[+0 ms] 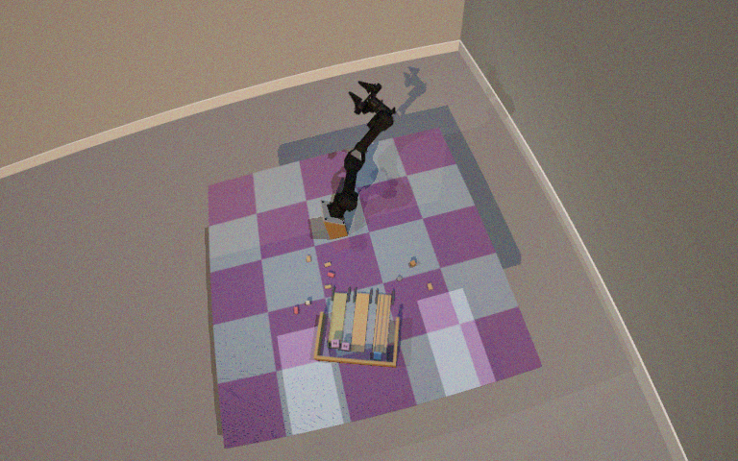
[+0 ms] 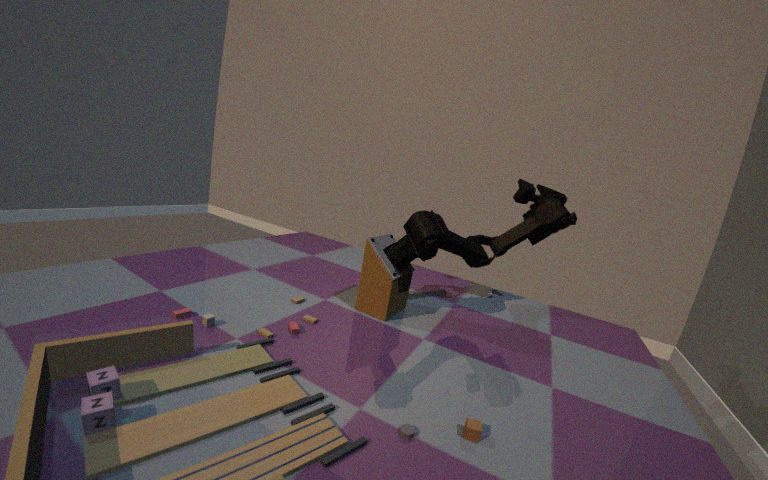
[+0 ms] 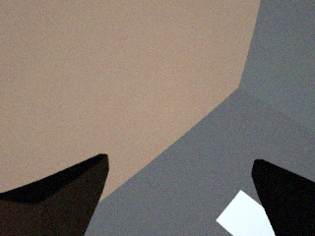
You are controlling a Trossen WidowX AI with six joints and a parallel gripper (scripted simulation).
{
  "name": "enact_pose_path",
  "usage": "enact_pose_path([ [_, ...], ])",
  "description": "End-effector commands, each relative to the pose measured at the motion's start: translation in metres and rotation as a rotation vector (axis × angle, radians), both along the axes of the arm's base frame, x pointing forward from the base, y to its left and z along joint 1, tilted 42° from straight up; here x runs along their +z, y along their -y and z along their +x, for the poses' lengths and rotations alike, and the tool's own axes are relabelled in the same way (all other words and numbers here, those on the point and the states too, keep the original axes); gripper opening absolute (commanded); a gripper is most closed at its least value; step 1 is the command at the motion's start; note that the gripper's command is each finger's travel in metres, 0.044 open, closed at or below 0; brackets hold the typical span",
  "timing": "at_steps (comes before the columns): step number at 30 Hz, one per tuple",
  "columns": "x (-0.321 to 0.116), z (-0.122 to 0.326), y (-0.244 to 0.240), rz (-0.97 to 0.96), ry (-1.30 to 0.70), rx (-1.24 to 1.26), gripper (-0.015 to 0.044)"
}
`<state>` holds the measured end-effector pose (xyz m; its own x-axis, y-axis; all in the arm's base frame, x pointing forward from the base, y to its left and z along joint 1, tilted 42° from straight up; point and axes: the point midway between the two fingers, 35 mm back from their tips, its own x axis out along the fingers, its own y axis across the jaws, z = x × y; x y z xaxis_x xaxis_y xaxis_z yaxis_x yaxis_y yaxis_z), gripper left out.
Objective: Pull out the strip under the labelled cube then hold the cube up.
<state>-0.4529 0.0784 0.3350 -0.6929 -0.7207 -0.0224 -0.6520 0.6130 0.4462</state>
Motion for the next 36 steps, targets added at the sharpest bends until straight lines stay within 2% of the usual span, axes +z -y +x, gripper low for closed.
enact_pose_path([
  [1, 0.002, 0.001, 0.000, 0.003, -0.005, -0.005, 0.0400],
  [9, 0.091, 0.041, 0.004, 0.096, -0.263, -0.201, 0.0400],
  [17, 0.184, 0.113, 0.019, 0.129, -0.579, -0.392, 0.0400],
  [27, 0.271, 0.243, 0.058, 0.075, -1.016, -0.562, 0.0400],
  [36, 0.304, 0.385, 0.109, -0.054, -1.432, -0.612, 0.0400],
])
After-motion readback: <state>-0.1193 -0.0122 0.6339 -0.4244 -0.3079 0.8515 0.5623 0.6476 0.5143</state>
